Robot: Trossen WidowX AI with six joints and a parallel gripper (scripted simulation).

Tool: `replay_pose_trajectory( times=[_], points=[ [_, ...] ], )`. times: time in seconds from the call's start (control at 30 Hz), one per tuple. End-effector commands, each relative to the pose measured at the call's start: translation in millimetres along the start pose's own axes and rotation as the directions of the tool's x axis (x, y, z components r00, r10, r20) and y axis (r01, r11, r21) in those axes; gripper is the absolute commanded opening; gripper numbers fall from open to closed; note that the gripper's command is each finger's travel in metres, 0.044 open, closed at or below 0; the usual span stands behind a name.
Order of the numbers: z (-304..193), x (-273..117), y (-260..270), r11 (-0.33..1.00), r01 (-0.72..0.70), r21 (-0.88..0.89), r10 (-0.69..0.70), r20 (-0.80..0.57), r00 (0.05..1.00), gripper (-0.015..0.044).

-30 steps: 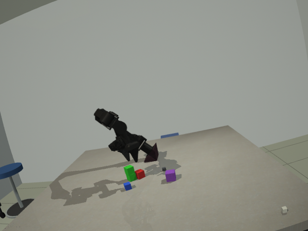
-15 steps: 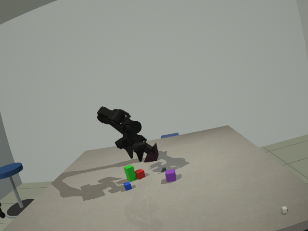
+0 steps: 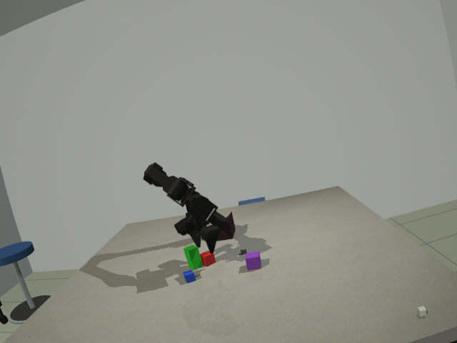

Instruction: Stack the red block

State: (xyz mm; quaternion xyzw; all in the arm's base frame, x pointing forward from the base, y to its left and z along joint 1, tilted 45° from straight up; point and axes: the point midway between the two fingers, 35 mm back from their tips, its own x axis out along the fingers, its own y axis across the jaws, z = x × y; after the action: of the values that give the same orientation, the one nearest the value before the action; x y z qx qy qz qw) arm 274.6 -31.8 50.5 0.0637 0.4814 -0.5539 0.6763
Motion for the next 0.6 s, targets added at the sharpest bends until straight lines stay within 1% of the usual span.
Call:
replay_pose_trajectory(
  times=[0.0,0.57],
  points=[
    [-1,7,-2,1.000,0.010,-0.008,-0.010,0.002,1.000,0.0440],
    [-1,34,-2,1.000,0.010,-0.008,-0.010,0.002,1.000,0.0440]
  ],
)
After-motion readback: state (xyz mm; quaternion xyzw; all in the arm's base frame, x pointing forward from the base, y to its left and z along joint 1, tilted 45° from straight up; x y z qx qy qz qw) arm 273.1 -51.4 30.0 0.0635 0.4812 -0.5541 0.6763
